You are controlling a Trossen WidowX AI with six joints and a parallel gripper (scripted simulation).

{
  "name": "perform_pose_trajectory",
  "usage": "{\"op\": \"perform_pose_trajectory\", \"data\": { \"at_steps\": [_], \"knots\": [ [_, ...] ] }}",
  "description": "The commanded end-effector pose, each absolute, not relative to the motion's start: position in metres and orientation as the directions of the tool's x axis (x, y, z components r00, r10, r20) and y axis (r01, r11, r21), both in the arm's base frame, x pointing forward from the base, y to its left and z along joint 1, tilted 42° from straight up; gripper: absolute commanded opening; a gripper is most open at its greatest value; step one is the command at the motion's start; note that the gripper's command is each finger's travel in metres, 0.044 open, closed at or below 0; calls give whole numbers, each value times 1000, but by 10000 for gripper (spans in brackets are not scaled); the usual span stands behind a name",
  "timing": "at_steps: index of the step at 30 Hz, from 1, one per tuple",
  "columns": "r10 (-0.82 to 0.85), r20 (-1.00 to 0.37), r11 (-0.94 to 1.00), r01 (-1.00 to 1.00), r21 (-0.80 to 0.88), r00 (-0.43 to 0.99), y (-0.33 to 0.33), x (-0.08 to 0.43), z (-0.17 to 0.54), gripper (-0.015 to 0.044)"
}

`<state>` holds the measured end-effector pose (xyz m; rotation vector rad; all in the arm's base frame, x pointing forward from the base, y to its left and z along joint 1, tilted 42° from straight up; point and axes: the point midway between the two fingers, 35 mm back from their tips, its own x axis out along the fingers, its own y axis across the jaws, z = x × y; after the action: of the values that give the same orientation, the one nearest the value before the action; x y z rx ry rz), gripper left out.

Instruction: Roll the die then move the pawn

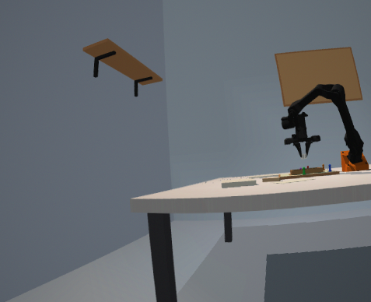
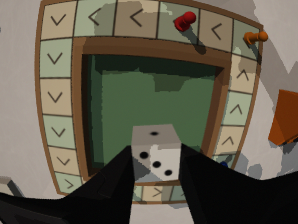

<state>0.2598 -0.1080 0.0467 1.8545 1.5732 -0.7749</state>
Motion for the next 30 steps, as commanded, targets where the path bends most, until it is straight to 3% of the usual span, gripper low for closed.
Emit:
{"op": "perform_pose_trajectory", "data": {
  "at_steps": [1, 10, 20, 30],
  "knots": [
    [653, -744, -192, 981, 19, 142, -97, 259, 52, 0],
    [553, -831, -153, 988, -28, 62, -92, 255, 46, 0],
    [261, -965, -139, 987, -76, -37, -89, 250, 38, 0],
    [-69, -998, -185, 983, -3, -16, -88, 249, 37, 0]
  ]
}}
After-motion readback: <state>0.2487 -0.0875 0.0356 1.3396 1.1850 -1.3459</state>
